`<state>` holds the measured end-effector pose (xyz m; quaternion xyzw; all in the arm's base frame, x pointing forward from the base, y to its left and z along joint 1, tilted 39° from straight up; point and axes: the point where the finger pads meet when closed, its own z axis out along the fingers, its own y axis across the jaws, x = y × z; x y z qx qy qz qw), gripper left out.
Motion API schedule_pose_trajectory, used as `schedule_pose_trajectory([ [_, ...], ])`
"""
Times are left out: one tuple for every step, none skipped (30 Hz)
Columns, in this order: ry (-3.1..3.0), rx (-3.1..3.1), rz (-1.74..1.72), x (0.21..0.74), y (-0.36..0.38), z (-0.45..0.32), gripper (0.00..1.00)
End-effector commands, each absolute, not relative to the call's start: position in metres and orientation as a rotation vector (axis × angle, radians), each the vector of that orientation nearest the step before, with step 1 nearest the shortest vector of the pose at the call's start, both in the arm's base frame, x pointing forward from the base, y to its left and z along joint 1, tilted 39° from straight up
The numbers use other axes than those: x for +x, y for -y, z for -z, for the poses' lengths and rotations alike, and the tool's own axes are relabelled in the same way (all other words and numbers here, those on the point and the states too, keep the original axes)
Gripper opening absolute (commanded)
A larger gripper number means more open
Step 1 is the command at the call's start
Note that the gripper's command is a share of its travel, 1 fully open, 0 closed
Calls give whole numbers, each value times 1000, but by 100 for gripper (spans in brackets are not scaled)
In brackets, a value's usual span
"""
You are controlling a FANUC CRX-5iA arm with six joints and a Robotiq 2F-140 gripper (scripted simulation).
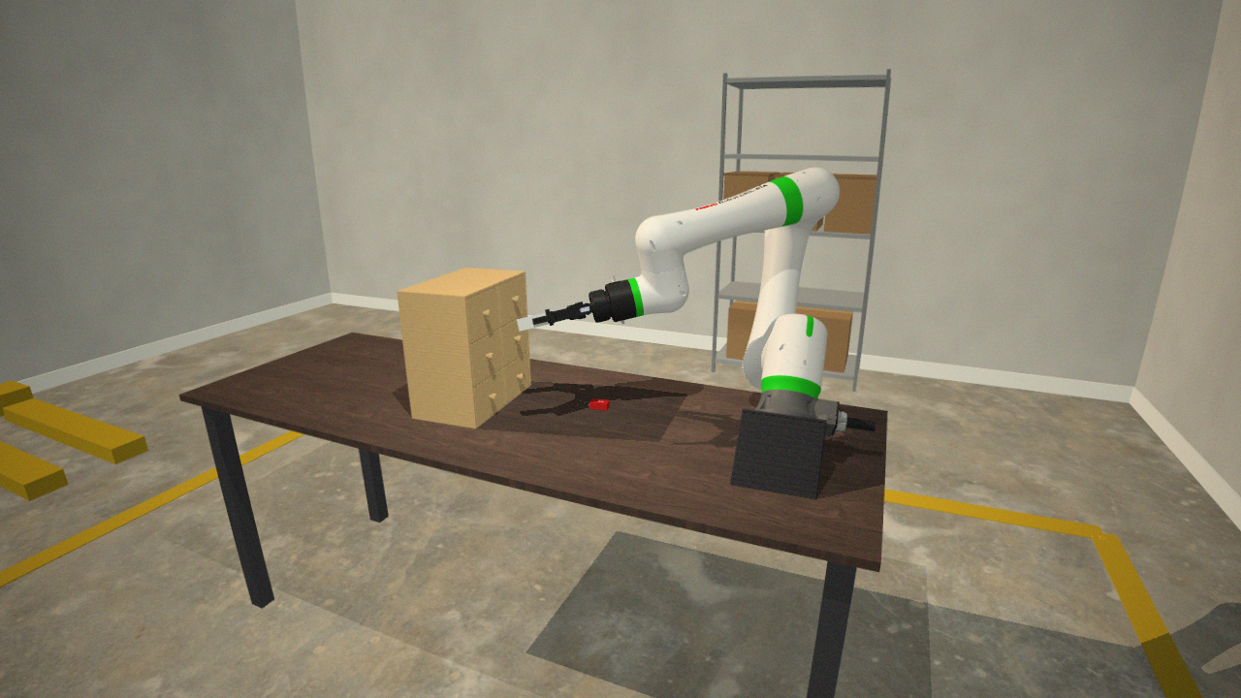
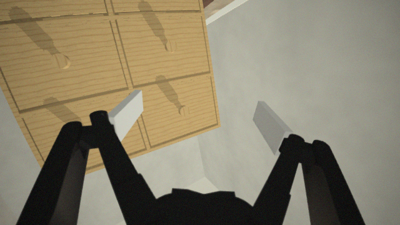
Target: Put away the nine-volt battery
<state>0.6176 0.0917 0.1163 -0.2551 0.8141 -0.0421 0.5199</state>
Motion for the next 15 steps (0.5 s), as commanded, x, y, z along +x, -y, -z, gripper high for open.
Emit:
schedule_pose_trajectory([
  [-1901,-541,286,614,-39,-127,100],
  [-1901,-541,286,614,-39,-127,100],
  [-1888,-515,363,609,-16,-131,100],
  [-1888,-515,363,609,-16,-131,100],
  [-1880,-492,433,603,4,-133,100],
  [-1880,-492,433,603,4,-133,100],
  [-1875,-473,494,597,21,-135,100],
  [-1875,-473,494,597,21,-135,100],
  [-1873,-457,546,591,35,-136,100],
  [-1873,-457,546,591,35,-136,100],
  [-1872,-445,588,586,47,-137,100],
  [-1872,-436,620,581,56,-138,100],
  [-1872,-430,643,578,62,-138,100],
  [-1872,-430,643,578,62,-138,100],
  [-1872,-430,643,578,62,-138,100],
])
